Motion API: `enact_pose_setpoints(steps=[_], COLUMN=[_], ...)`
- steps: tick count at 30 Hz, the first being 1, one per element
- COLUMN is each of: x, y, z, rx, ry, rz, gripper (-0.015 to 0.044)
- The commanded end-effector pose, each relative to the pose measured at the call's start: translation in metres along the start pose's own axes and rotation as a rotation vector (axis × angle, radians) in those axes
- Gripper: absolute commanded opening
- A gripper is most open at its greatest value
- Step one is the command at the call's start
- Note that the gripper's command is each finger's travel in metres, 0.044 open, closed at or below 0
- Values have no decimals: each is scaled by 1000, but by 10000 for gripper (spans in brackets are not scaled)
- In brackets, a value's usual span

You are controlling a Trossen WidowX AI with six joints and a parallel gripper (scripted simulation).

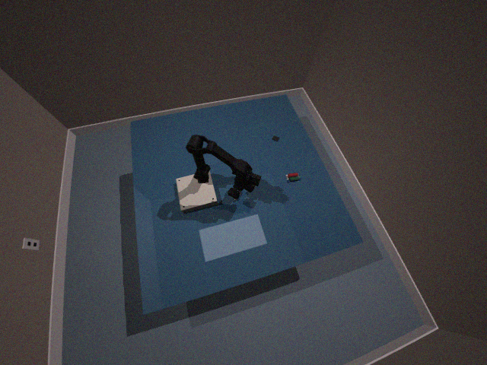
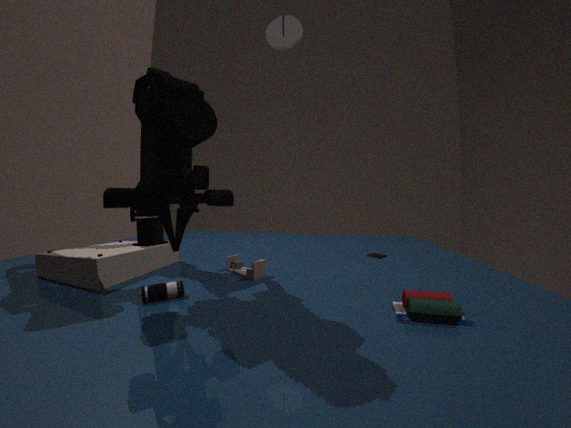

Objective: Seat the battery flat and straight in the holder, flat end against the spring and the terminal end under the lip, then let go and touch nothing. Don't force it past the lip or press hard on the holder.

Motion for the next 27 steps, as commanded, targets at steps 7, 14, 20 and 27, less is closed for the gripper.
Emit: enact_pose_setpoints(steps=[7, 14, 20, 27], x=[-2, -2, 1, 3], y=[-3, -2, -6, -16], z=[43, 38, 24, -6], rx=[0, 4, 5, 9], ry=[-16, -12, -13, -14], rz=[4, 1, -362, -1092], gripper=[0, 0, 131, 248])
Point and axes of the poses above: the point midway between the two fingers, 35 mm back from their tips, its own z axis back along the fingers, its own y axis across the jaws, x = y × z, the point moved 4 cm from there along z, back along the fingers, and after that the axes turned 9 degrees about -z, right-handed, at the moved point
